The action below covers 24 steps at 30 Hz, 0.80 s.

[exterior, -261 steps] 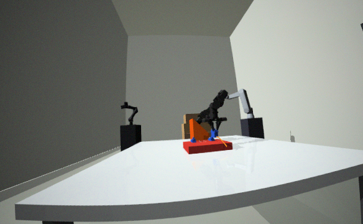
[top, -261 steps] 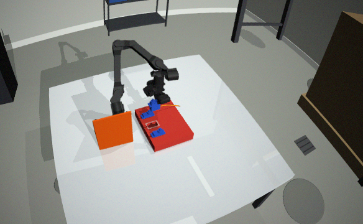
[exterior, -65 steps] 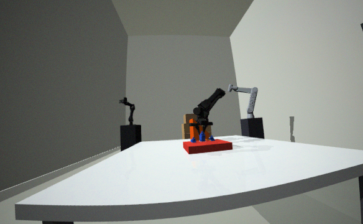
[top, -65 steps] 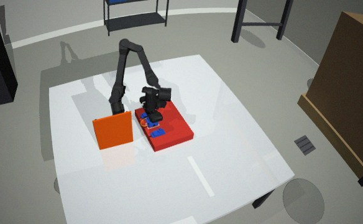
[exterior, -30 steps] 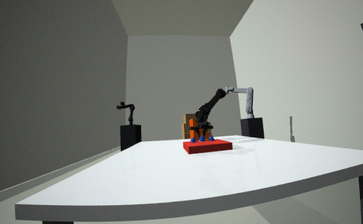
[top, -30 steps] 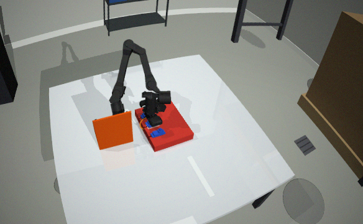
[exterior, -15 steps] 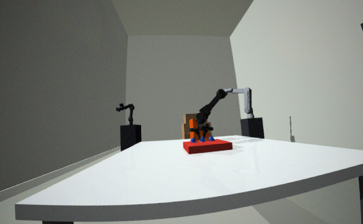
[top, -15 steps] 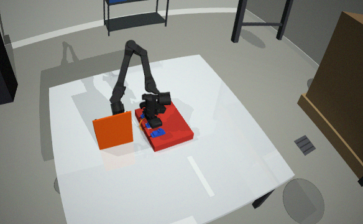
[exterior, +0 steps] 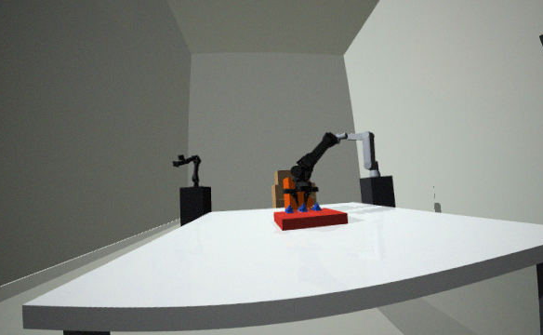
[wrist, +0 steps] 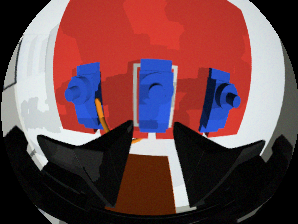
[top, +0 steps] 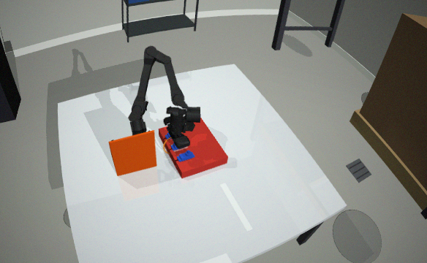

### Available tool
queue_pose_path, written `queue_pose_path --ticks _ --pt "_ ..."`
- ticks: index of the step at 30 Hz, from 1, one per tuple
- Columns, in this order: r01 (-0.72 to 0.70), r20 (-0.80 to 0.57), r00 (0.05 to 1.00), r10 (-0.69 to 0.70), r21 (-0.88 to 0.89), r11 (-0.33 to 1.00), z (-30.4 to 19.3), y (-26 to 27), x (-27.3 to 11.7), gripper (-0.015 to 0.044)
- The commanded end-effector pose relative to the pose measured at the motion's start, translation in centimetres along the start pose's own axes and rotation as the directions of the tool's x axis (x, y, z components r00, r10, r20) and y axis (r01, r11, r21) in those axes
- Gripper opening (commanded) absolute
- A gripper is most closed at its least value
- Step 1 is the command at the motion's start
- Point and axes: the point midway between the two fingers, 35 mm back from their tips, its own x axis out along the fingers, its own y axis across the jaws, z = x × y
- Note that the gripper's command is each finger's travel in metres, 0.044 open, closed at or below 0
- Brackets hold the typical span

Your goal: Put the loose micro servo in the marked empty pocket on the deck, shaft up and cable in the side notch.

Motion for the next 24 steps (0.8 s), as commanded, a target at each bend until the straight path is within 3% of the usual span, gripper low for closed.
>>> queue_pose_path --ticks 1,5,15,19,24 --pt "0.006 0.013 1.000 -0.006 -0.010 1.000 0.0 0.0 -1.8 0.0187" --pt "0.006 0.013 1.000 -0.006 -0.010 1.000 0.1 -0.1 -1.8 0.0187" --pt "0.008 0.016 1.000 -0.007 -0.013 1.000 7.4 -0.3 -5.5 0.0440" --pt "0.008 0.016 1.000 -0.008 -0.014 1.000 10.8 0.1 -8.0 0.0440" --pt "0.008 0.017 1.000 -0.008 -0.014 1.000 11.3 0.2 -8.7 0.0440"
